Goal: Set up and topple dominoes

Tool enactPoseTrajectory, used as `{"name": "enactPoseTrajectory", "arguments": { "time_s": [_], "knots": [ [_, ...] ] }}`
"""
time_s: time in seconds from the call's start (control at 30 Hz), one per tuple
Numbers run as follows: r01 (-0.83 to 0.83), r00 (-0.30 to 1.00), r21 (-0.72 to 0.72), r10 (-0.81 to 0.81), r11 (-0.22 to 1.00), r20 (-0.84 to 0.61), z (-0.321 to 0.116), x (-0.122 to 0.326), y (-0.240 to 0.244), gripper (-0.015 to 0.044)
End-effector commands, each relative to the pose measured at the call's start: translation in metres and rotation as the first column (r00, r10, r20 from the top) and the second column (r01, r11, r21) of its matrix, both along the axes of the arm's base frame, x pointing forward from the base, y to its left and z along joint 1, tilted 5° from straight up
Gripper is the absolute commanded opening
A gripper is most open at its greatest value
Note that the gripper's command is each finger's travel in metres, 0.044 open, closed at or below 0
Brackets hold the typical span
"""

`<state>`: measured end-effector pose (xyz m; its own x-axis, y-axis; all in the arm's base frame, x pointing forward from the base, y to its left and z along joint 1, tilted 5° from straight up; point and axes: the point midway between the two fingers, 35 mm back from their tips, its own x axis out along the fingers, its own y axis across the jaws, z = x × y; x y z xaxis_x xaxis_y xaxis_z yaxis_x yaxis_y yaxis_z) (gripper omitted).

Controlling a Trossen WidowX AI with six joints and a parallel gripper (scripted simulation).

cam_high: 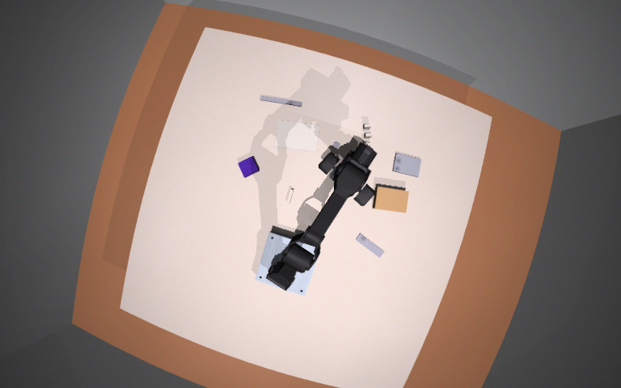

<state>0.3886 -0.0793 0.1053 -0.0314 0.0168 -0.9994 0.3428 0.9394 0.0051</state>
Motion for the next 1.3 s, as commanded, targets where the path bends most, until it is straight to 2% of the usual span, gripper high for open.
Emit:
{"name": "enactPoseTrajectory", "arguments": {
  "time_s": [0.0, 0.7, 1.13, 1.27],
  "knots": [
    [0.01, 1.0, -0.002, -0.01, 1.0, -0.014, -0.015, -0.001, 0.001, 0.0107],
    [0.01, 1.0, -0.001, -0.01, 1.0, -0.015, -0.128, -0.009, 0.003, 0.0107],
    [0.01, 1.0, -0.001, -0.01, 1.0, -0.015, -0.131, -0.009, 0.003, 0.0107],
    [0.01, 1.0, -0.001, -0.01, 1.0, -0.015, -0.131, -0.009, 0.003, 0.0212]
  ]
}}
